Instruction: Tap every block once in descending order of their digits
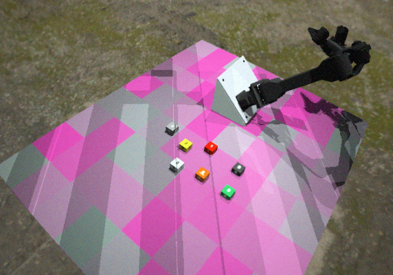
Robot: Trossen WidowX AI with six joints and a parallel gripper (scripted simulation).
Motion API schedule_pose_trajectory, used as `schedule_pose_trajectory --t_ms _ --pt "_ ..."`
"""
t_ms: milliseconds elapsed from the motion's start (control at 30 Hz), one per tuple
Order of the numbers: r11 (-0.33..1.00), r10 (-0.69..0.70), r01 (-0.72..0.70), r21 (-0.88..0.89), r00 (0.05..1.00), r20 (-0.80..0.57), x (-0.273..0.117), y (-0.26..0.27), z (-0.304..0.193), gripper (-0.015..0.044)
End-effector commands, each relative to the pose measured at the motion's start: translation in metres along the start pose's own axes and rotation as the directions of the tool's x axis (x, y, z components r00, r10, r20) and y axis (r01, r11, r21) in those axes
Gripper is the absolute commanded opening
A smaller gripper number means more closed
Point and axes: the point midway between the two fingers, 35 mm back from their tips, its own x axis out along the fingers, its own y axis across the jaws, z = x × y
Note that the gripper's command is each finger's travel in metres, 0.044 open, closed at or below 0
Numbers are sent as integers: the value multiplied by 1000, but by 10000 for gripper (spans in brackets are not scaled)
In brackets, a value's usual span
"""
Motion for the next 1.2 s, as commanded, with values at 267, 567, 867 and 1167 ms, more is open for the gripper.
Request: schedule_pose_trajectory --t_ms 267,567,867,1167 --pt "942 -272 265 207 962 5 -65 -55 -16 400" --pt "585 -694 665 464 707 -139 -205 -113 -73 400" --pt "4 -888 801 598 277 -366 -357 -100 -140 400" --pt "-547 -784 670 502 -200 -588 -497 -13 -205 400"
